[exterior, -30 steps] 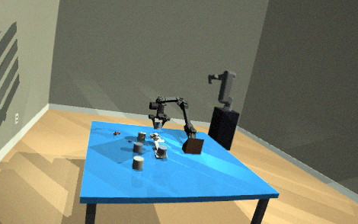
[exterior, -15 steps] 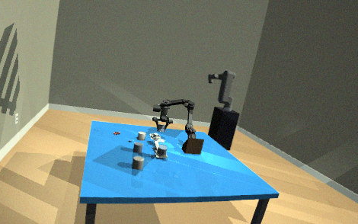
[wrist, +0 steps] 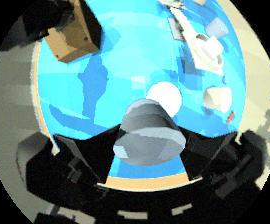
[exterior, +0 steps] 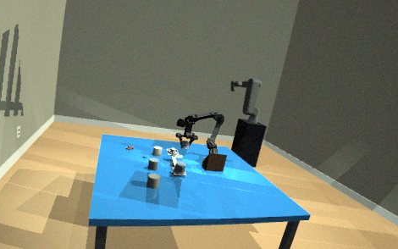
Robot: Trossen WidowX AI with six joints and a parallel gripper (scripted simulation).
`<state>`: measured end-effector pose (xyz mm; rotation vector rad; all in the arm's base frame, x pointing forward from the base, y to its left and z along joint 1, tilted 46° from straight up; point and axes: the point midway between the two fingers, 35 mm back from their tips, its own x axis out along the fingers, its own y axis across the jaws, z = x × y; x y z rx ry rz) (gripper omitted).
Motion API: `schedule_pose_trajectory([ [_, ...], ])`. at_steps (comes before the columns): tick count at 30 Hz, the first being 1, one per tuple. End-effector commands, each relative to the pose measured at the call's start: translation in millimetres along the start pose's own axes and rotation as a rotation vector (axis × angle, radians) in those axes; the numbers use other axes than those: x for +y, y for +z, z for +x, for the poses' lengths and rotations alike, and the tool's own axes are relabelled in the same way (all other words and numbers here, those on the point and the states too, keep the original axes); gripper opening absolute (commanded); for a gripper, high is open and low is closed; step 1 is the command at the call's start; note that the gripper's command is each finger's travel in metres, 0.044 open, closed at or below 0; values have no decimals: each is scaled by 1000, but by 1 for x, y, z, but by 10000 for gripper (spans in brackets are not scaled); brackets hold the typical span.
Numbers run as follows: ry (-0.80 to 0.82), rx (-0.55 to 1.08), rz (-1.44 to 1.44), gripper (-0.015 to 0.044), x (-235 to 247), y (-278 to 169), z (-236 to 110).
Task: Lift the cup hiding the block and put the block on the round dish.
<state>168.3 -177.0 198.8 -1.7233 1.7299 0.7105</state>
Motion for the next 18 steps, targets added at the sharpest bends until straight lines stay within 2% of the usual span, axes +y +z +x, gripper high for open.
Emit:
schedule_pose_trajectory([
  [1,-3,29,-27,0,22,-10,5],
  [10,5,56,-46,0,39,-15,9],
  [18,5,57,-46,0,38,-17,36],
])
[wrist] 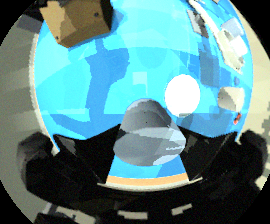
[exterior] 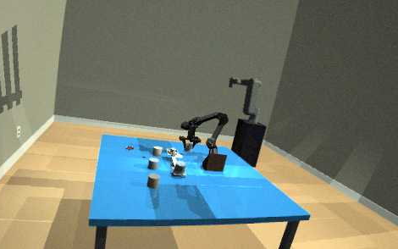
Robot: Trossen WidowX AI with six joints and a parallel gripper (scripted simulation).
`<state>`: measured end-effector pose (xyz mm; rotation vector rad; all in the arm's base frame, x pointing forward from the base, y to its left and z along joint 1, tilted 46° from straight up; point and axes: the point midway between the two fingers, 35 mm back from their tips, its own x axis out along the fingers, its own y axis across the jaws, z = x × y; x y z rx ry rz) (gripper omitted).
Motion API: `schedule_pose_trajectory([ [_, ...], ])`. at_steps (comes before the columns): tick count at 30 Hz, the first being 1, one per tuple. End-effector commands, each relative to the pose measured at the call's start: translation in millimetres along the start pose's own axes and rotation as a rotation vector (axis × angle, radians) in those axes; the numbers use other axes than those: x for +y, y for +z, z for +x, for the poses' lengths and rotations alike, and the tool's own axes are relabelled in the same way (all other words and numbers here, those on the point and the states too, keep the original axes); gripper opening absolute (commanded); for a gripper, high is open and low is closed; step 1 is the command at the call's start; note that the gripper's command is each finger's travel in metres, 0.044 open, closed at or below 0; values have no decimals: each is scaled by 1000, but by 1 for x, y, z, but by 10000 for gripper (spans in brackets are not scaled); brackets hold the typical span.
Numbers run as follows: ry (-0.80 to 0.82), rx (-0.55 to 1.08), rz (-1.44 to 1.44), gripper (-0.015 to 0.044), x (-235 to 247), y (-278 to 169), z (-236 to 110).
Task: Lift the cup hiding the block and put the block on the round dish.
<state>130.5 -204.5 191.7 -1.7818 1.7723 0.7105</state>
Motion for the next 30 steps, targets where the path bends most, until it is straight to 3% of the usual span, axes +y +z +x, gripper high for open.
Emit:
schedule_pose_trajectory([
  [1,-2,1,-6,0,1,0,17],
  [22,-2,3,-7,0,1,0,43],
  [30,3,3,-3,210,2,0,37],
])
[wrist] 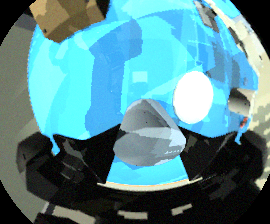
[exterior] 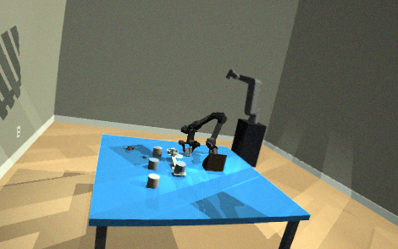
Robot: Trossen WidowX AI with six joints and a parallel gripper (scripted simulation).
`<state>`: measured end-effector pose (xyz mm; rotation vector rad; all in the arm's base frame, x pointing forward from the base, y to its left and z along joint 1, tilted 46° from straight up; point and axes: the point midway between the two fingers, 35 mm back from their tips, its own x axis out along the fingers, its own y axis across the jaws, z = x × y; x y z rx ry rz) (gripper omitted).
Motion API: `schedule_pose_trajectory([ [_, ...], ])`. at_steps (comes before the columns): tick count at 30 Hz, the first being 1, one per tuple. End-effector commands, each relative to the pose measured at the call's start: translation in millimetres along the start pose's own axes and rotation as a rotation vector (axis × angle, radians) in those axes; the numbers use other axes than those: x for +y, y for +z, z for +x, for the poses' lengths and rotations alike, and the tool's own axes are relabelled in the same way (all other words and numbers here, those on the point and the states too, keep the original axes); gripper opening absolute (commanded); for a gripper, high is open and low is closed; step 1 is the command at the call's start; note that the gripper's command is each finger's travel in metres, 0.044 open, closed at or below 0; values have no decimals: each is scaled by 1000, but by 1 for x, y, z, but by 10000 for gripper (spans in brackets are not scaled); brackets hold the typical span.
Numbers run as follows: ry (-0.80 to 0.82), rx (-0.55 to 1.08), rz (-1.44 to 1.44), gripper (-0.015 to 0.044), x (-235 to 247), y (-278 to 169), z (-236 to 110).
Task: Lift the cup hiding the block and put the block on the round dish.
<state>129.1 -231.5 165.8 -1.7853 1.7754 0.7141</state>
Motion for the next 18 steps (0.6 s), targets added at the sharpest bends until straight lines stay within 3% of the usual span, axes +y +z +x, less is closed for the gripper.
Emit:
schedule_pose_trajectory([
  [1,1,0,2,236,0,0,0],
  [9,0,-2,5,440,-1,0,-9],
  [13,-4,-4,0,440,0,0,-51],
  [18,-4,-3,-1,440,0,0,-53],
])
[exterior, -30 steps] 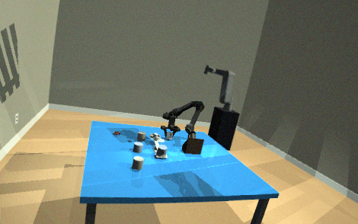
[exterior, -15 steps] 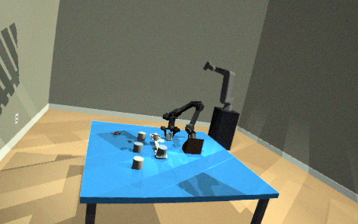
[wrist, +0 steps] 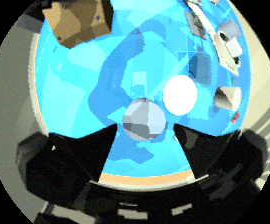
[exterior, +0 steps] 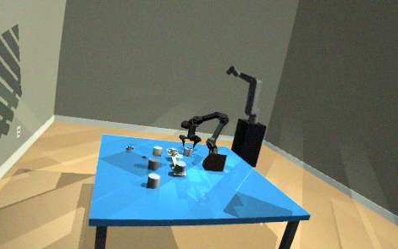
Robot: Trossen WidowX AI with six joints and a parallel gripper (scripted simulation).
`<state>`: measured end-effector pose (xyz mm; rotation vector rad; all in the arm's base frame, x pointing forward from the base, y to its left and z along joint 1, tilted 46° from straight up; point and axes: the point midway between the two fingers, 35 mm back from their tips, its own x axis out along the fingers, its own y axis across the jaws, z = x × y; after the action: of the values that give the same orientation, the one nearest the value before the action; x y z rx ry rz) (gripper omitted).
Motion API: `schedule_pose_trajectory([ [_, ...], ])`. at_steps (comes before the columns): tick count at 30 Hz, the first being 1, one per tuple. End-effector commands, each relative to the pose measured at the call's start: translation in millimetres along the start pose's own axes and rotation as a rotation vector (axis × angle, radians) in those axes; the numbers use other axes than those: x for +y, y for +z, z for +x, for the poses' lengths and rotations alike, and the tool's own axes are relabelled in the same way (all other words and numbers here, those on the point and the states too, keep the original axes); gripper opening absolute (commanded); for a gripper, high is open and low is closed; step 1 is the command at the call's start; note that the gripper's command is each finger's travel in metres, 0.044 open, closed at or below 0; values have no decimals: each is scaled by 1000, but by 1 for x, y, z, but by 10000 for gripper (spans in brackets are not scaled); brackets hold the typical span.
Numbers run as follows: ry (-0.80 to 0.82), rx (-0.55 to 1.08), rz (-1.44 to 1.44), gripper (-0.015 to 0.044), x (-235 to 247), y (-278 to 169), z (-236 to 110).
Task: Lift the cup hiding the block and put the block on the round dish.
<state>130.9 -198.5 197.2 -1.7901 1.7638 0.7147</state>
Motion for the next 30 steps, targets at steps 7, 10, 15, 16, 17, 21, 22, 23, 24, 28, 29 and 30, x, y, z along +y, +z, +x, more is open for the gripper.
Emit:
schedule_pose_trajectory([
  [7,-71,8,77,309,-16,1,-18],
  [10,-72,-6,149,260,-22,4,-18],
  [15,-70,-32,292,260,-34,9,-18],
  [16,-69,-37,324,260,-37,11,-19],
  [17,-68,-43,357,260,-40,12,-19],
  [21,-61,-63,487,260,-51,19,-20],
  [22,-58,-68,519,260,-53,20,-20],
  [23,-56,-73,553,260,-56,22,-21],
  [24,-54,-77,586,260,-59,24,-21],
  [28,-43,-95,721,260,-69,31,-24],
  [29,-40,-99,754,260,-72,33,-24],
  [30,-37,-102,787,260,-75,35,-25],
])
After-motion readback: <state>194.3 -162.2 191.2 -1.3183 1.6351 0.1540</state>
